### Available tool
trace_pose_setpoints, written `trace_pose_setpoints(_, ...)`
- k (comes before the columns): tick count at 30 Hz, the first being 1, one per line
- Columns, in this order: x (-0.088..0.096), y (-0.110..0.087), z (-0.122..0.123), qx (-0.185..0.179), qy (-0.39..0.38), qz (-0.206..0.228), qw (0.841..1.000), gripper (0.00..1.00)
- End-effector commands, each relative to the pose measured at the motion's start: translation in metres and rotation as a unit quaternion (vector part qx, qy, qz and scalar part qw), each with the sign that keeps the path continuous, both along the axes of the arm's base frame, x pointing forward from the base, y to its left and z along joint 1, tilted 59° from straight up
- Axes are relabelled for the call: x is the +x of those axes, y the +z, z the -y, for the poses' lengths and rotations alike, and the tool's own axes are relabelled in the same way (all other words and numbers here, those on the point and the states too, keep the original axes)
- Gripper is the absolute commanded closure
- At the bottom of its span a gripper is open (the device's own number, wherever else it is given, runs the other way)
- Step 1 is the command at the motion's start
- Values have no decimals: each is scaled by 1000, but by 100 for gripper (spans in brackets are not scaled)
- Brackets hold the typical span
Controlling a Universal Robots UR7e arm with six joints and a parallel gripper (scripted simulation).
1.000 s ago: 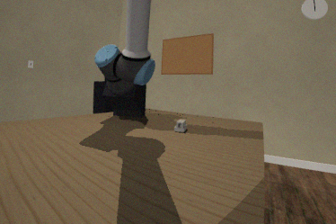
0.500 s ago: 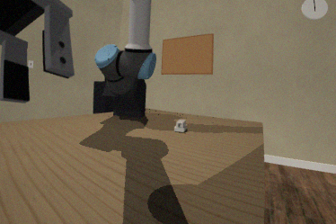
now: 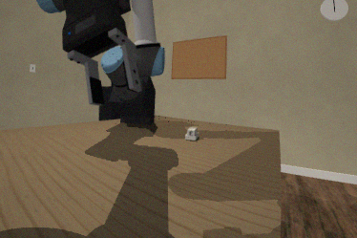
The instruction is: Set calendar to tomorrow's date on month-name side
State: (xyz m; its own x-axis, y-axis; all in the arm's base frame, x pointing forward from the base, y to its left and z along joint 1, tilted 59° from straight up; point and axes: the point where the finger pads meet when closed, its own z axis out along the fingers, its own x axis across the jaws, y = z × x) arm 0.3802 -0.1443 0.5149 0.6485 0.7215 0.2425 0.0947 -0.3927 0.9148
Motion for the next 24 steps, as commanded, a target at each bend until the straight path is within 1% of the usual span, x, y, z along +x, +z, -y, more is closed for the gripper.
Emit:
trace_pose_setpoints(1, -3, -23, -14, 0, -15, -6, 1000, 0)
trace_pose_setpoints(3, -4, -37, -21, 2, -20, -10, 1000, 0)
trace_pose_setpoints(4, -4, -37, -21, 2, -20, -10, 1000, 0)
trace_pose_setpoints(6, -6, -50, -29, 3, -24, -13, 1000, 0)
trace_pose_setpoints(7, -6, -50, -29, 3, -24, -13, 1000, 0)
trace_pose_setpoints(9, -8, -63, -36, 4, -29, -16, 999, 0)
trace_pose_setpoints(11, -8, -63, -36, 4, -29, -16, 999, 0)
trace_pose_setpoints(14, -10, -83, -47, 7, -36, -21, 999, 0)
trace_pose_setpoints(15, -10, -83, -47, 7, -36, -21, 999, 0)
trace_pose_setpoints(17, -12, -96, -54, 7, -40, -24, 999, 0)
trace_pose_setpoints(18, -12, -96, -54, 7, -40, -24, 999, 0)
trace_pose_setpoints(20, -13, -110, -62, 10, -45, -28, 999, 0)
trace_pose_setpoints(21, -13, -110, -62, 10, -45, -28, 999, 0)
trace_pose_setpoints(24, -15, -130, -73, 12, -52, -33, 998, 0)
